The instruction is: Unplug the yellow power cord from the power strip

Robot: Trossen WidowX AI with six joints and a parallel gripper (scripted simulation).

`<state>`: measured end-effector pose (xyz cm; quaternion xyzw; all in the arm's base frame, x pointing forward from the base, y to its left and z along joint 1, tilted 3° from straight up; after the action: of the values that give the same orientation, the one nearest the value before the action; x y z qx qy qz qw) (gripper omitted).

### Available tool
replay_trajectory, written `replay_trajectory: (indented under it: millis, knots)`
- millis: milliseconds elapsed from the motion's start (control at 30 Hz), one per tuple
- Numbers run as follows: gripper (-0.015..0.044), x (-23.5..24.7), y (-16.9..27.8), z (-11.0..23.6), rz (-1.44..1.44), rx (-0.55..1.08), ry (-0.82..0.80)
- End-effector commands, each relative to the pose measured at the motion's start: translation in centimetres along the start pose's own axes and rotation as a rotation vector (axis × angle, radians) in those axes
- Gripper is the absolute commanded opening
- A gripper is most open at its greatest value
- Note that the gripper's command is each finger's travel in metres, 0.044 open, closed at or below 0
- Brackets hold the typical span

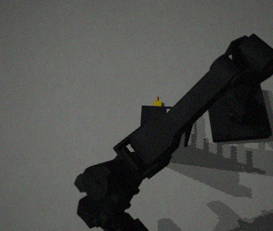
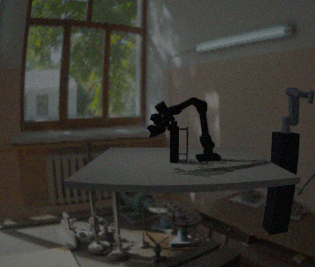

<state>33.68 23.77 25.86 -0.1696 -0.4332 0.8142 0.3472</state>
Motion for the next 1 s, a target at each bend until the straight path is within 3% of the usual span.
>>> replay_trajectory:
  millis: [0,400,700,967]
  knots:
    - [0.0160,-3.4,1.4,1.5,-0.169,0.057,0.092]
    - [0.0160,-13.3,7.4,7.8,-0.739,0.140,0.436]
    - [0.0160,-16.1,13.8,12.4,-1.248,0.236,0.655]
    - [0.0160,-15.2,20.1,18.5,-1.877,0.331,0.981]
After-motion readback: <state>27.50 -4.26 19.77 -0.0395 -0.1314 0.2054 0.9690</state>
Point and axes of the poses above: the point midway between the two fingers, 35 mm back from their tips, its own z axis back along the fingers, its own x axis across the jaws, y = z × x, the point moved 7 cm from there along z, back along the fingers, and after that the axes turned 10 degrees about z, right-handed, at the moved point
